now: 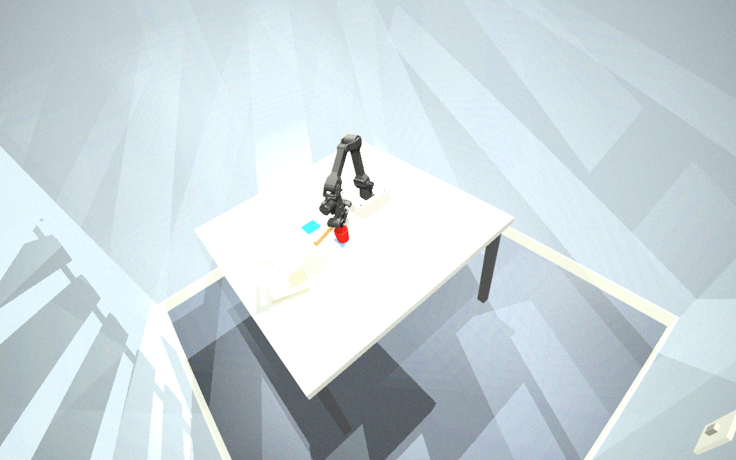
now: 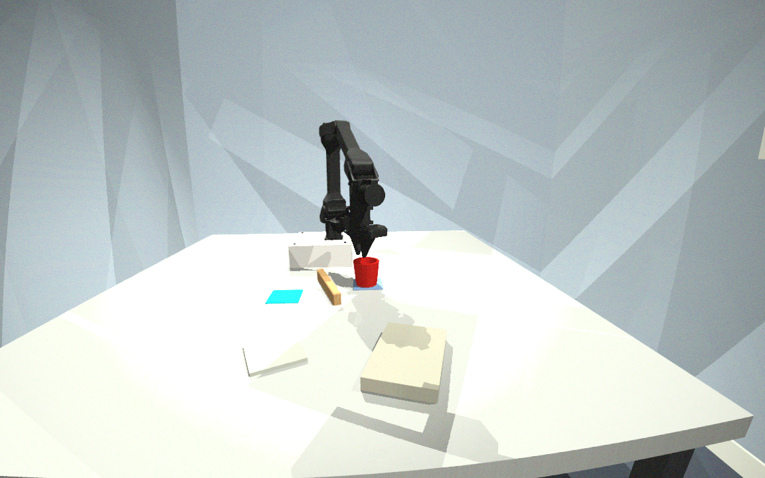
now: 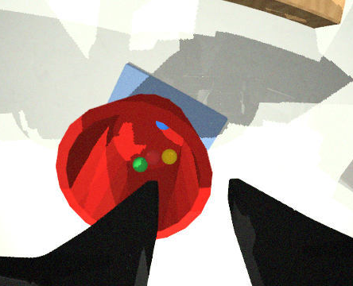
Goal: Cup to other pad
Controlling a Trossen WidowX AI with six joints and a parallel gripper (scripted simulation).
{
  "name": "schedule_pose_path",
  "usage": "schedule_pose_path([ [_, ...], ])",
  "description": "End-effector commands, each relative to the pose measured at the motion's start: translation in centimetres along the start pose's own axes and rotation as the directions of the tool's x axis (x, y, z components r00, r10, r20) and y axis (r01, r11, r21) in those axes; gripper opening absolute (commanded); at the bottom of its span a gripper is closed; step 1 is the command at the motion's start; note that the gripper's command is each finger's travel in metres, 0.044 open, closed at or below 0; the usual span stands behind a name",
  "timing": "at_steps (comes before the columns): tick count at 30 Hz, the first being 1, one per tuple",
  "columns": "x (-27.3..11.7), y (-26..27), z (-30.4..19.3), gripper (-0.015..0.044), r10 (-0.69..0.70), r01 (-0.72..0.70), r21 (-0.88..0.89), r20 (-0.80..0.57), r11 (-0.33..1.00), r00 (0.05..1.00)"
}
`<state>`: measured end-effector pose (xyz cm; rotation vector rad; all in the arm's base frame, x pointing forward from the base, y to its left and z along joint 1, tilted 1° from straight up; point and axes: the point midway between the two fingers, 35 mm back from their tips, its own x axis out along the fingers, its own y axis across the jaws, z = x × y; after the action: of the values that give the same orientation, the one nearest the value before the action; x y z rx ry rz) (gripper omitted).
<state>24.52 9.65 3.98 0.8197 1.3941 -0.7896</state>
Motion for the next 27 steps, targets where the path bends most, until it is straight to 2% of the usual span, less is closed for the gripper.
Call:
schedule_pose_path([
  [1,0.7,-0.1,0.1,0.0148,-0.008,0.008,0.005,0.005,1.0,1.0],
  [27,4.5,-0.5,0.0,0.0148,-0.009,0.009,0.005,0.005,1.0,1.0],
])
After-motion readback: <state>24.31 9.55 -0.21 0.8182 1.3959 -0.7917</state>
